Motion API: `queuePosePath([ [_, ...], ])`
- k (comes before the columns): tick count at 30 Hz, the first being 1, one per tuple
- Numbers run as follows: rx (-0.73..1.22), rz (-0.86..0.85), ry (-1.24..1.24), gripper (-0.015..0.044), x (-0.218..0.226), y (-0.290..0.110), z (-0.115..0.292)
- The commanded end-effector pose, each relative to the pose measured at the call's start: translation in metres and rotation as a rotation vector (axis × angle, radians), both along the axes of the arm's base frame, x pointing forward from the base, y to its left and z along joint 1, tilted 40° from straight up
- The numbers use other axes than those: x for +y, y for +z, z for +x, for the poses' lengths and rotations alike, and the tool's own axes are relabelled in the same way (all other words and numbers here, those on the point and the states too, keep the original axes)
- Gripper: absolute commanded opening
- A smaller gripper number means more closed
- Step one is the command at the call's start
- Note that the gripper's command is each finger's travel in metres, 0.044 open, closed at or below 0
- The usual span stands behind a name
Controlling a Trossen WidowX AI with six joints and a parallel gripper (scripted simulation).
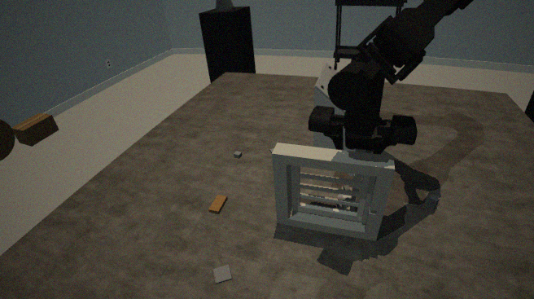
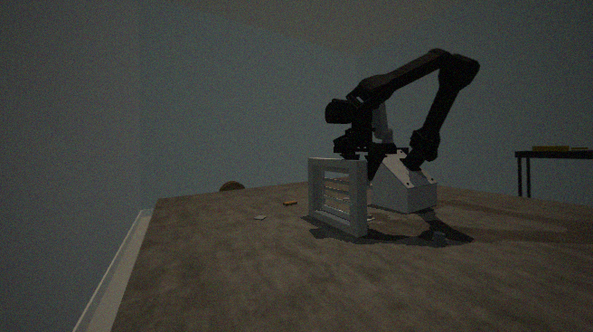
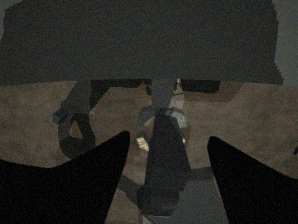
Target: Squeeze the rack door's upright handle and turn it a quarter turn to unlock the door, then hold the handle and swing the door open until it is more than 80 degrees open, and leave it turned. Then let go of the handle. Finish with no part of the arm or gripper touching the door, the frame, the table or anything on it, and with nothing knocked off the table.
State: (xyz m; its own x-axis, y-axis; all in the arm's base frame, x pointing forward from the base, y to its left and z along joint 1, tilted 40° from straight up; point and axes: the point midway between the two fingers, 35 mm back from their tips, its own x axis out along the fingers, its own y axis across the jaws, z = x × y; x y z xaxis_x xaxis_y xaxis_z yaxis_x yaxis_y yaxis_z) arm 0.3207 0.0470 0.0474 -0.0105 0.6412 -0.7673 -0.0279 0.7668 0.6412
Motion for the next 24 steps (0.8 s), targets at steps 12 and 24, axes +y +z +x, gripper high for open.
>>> queuePosePath([
  [12, 0.535, -0.011, -0.626, 0.0287, 0.0019, 0.0019, -0.0015],
  [24, 0.922, -0.022, -1.081, 0.0287, 0.0033, 0.0032, -0.0024],
])
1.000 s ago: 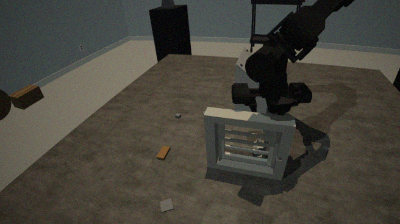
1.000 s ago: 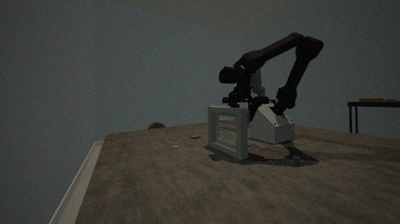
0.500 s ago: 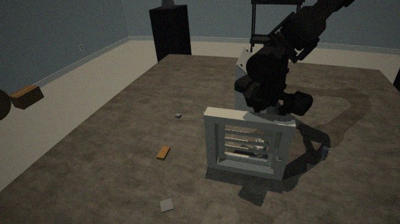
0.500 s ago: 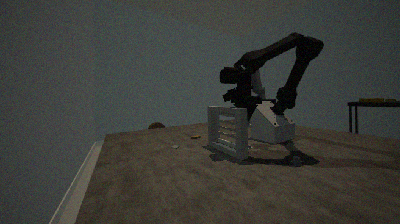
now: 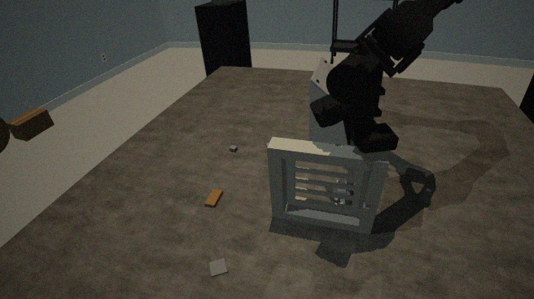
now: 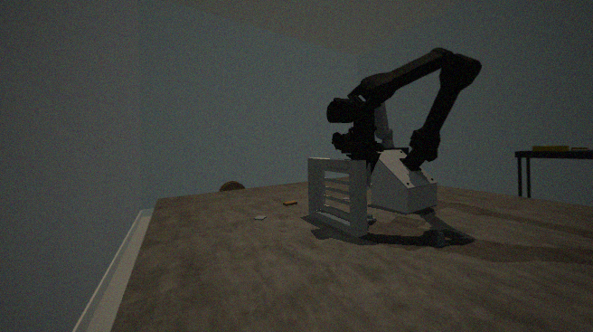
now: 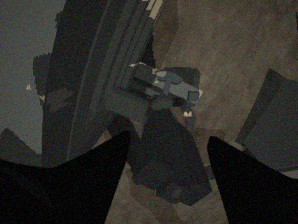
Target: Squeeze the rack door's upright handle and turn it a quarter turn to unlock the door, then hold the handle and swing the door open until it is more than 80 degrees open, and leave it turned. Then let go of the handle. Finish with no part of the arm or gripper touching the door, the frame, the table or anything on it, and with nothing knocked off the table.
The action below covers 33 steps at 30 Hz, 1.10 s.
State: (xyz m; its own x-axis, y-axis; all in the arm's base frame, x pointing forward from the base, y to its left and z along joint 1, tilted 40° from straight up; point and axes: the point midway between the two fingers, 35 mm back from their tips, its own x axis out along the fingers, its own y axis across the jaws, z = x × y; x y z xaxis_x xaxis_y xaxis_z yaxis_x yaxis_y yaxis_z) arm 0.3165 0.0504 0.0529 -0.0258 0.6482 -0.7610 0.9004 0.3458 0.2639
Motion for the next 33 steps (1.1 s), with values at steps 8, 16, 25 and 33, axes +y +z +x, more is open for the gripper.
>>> queuePosePath([
  [8, 0.353, -0.019, -0.414, 0.0287, 0.0005, -0.0017, 0.0014],
  [16, 0.353, -0.019, -0.414, 0.0287, 0.0005, -0.0017, 0.0014],
  [25, 0.353, -0.019, -0.414, 0.0234, 0.0005, -0.0017, 0.0014],
  [33, 0.353, -0.019, -0.414, 0.0180, 0.0005, -0.0017, 0.0014],
])
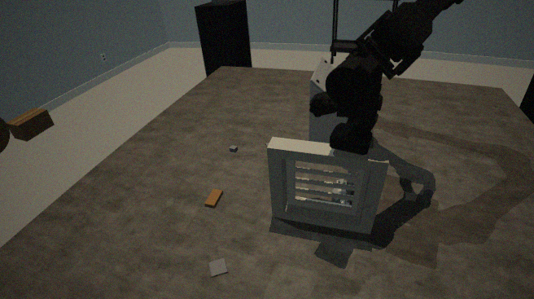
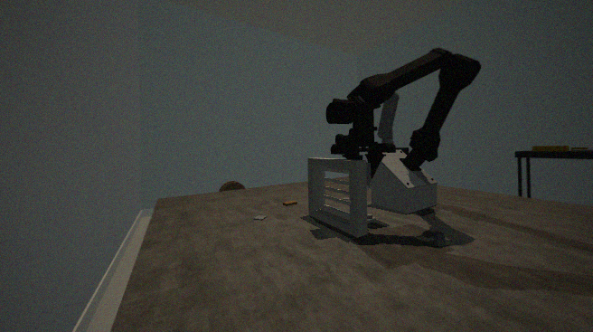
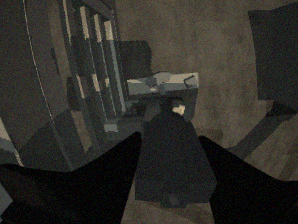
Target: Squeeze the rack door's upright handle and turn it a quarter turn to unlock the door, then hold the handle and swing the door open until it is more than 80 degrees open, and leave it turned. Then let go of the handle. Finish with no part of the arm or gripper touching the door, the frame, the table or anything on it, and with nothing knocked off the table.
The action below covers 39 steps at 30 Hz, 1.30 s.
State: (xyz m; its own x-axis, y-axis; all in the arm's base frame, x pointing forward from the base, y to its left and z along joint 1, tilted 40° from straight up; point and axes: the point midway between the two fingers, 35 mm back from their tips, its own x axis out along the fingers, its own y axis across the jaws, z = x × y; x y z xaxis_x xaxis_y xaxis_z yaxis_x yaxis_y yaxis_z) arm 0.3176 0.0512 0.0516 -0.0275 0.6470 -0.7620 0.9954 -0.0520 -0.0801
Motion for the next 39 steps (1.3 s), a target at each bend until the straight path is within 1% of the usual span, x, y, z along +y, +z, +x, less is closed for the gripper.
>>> queuePosePath([
  [1, 0.002, -0.003, -0.003, 0.0174, -0.0003, -0.0004, 0.0003],
  [25, 0.002, -0.003, -0.003, 0.0015, -0.0003, -0.0004, 0.0003],
  [29, -0.006, -0.003, 0.007, 0.0015, -0.0005, -0.0006, -0.0001],
  [39, -0.130, 0.002, 0.154, 0.0015, -0.0035, -0.0028, -0.0065],
])
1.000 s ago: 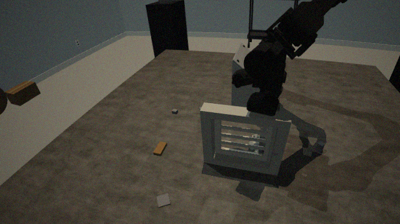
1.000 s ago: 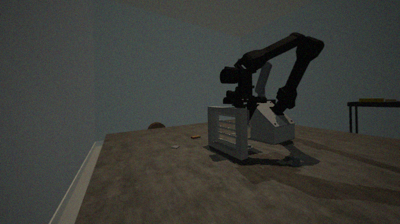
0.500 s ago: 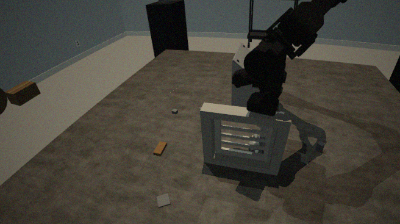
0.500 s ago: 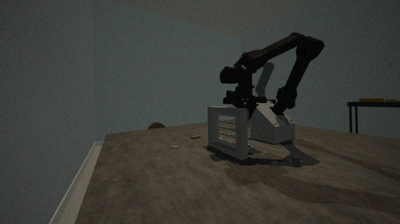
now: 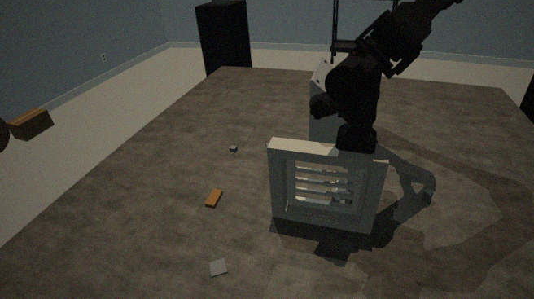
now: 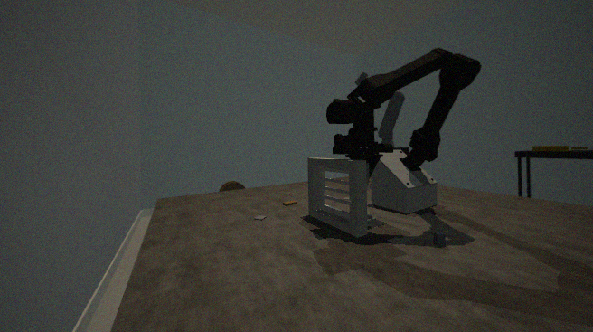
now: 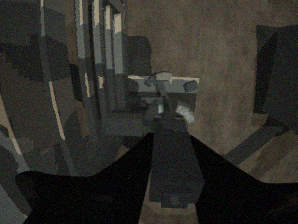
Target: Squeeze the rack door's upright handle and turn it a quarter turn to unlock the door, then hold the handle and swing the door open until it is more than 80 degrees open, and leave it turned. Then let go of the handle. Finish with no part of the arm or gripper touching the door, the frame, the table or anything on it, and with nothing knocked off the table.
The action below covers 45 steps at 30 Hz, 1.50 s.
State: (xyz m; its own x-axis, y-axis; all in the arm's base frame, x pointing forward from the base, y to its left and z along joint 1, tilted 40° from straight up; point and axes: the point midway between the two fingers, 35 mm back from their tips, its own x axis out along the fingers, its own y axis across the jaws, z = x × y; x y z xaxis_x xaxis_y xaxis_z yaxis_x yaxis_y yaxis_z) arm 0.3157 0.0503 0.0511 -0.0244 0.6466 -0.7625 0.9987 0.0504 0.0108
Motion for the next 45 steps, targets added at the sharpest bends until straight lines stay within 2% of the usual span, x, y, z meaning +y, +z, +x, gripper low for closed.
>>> queuePosePath([
  [1, -0.052, -0.001, 0.066, 0.0015, -0.003, -0.003, -0.005],
  [45, -0.511, 0.016, 0.614, 0.0015, -0.041, -0.033, -0.054],
])
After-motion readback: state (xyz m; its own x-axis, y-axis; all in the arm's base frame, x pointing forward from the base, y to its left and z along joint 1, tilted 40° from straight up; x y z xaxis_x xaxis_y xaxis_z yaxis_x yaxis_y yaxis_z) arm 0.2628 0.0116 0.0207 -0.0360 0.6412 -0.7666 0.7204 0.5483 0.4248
